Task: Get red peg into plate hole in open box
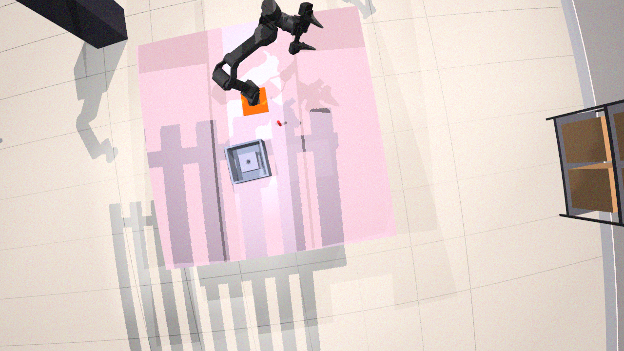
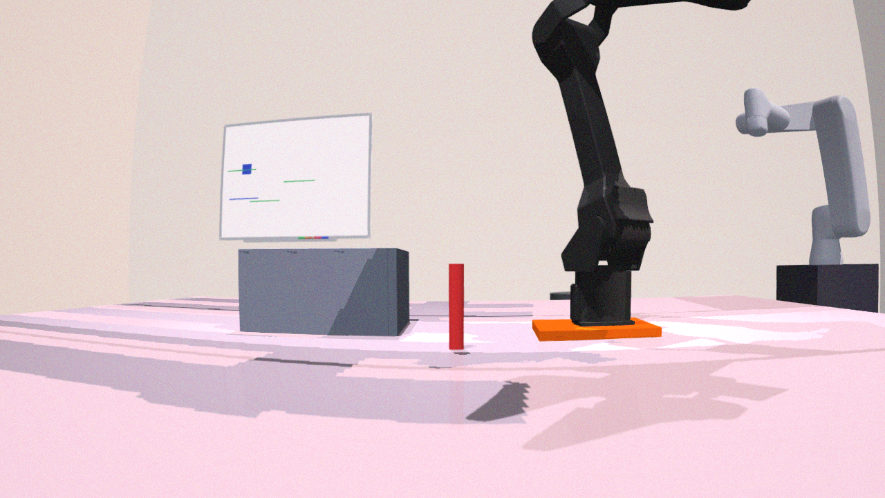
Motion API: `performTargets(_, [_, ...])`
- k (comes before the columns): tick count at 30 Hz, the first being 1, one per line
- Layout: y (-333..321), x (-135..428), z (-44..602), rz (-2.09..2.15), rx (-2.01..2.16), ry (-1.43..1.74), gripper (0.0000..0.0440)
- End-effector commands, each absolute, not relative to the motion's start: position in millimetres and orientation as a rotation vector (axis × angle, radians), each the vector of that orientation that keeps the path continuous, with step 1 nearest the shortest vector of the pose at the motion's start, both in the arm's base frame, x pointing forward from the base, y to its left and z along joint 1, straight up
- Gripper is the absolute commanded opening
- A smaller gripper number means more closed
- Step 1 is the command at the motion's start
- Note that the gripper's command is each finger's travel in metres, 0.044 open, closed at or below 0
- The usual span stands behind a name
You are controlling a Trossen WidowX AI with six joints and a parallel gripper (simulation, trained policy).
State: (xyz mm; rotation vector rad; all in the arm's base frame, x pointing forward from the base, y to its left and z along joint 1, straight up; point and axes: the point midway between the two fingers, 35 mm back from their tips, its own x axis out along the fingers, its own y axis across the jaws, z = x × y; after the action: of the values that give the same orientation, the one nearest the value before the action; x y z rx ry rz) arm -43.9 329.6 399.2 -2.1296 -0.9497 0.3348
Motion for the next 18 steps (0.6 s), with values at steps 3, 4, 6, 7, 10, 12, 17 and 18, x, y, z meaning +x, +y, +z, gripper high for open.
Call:
performTargets(3, [328.7, -30.0, 400.5, 0.348, -2.078, -0.915, 0.044])
performTargets(4, [329.6, -23.0, 398.8, 0.358, -2.054, -0.898, 0.044])
performTargets(6, [331.2, -6.1, 392.9, 0.383, -2.003, -0.856, 0.044])
performTargets(7, [331.7, 2.7, 388.9, 0.399, -1.977, -0.835, 0.044])
performTargets(10, [331.8, 28.6, 375.1, 0.457, -1.899, -0.766, 0.044])
performTargets(12, [330.3, 44.4, 365.3, 0.499, -1.847, -0.716, 0.044])
performTargets(17, [321.9, 77.8, 342.2, 0.588, -1.726, -0.574, 0.044])
performTargets(18, [319.6, 83.8, 338.0, 0.602, -1.702, -0.544, 0.044])
